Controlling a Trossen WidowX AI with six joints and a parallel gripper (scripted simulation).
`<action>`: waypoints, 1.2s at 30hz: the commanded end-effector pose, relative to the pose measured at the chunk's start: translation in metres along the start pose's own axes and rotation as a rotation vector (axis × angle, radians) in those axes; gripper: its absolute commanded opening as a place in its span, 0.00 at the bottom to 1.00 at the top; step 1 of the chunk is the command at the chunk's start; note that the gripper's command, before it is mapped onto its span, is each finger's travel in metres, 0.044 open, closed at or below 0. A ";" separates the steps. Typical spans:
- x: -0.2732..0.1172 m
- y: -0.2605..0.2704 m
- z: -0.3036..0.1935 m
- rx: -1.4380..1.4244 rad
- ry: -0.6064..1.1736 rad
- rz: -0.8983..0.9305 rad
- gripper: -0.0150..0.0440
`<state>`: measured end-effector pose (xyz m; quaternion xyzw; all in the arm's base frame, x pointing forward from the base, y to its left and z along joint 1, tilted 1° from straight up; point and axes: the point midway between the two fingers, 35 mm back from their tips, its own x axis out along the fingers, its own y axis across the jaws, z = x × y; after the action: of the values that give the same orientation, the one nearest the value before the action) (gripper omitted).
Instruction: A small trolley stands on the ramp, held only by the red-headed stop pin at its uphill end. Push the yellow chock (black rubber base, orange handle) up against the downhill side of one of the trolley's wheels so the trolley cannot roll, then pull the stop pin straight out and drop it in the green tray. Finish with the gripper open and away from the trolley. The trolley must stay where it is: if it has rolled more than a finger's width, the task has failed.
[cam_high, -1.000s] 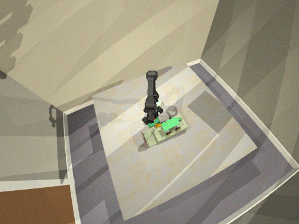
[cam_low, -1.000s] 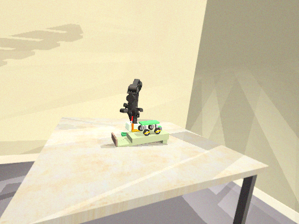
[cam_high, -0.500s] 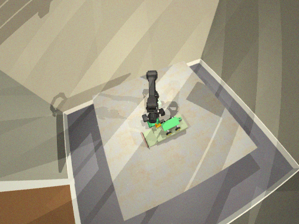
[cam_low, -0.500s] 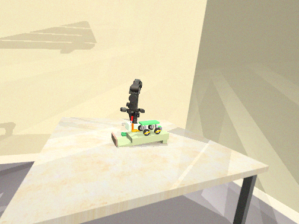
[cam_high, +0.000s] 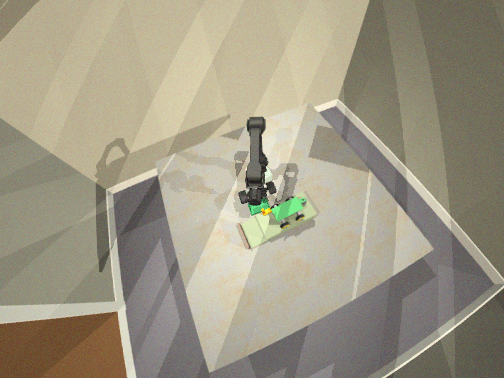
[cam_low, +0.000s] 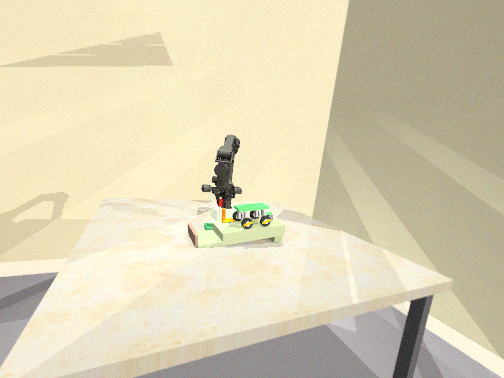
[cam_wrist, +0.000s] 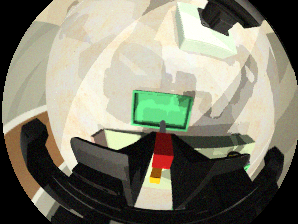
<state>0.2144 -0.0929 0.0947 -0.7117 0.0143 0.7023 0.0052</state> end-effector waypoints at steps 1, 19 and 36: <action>0.002 0.002 0.002 -0.004 0.004 0.024 0.25; 0.053 0.024 0.001 -0.004 0.004 0.183 0.25; 0.066 0.024 0.002 -0.004 0.004 0.183 0.58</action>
<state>0.2124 -0.1202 0.0303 -0.7093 0.0752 0.6984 -0.0592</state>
